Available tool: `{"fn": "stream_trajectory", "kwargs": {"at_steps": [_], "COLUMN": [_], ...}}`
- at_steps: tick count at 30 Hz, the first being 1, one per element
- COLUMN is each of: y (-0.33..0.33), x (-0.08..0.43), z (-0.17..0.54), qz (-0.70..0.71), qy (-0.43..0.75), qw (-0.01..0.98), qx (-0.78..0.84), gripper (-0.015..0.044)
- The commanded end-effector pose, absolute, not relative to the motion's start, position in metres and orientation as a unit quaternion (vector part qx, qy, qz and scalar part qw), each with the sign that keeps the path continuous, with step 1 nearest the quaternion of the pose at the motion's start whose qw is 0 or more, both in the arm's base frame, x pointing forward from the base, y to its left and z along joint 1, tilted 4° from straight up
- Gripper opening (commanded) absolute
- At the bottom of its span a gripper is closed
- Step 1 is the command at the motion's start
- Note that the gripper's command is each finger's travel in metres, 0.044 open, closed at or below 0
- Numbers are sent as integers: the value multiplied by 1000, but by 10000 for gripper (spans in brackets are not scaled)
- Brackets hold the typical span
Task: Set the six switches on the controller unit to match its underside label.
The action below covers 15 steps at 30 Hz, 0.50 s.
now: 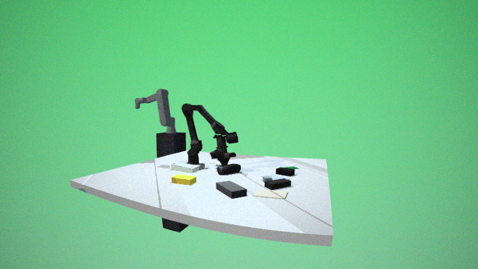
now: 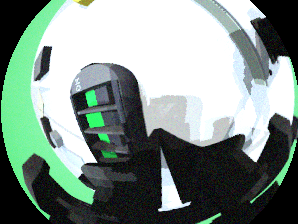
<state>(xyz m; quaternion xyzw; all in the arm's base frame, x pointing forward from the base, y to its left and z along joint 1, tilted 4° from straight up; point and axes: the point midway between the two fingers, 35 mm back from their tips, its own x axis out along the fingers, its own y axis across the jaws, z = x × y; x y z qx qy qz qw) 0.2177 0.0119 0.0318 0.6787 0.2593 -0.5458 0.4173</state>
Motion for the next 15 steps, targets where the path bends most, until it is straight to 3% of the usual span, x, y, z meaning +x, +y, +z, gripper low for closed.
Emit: {"fn": "stream_trajectory", "kwargs": {"at_steps": [1,15], "y": [11,8], "x": [218,222], "z": [30,30], "qz": [-547,-547], "qy": [257,257], "qw": [417,417], "qx": [678,678], "gripper": [0,0]}}
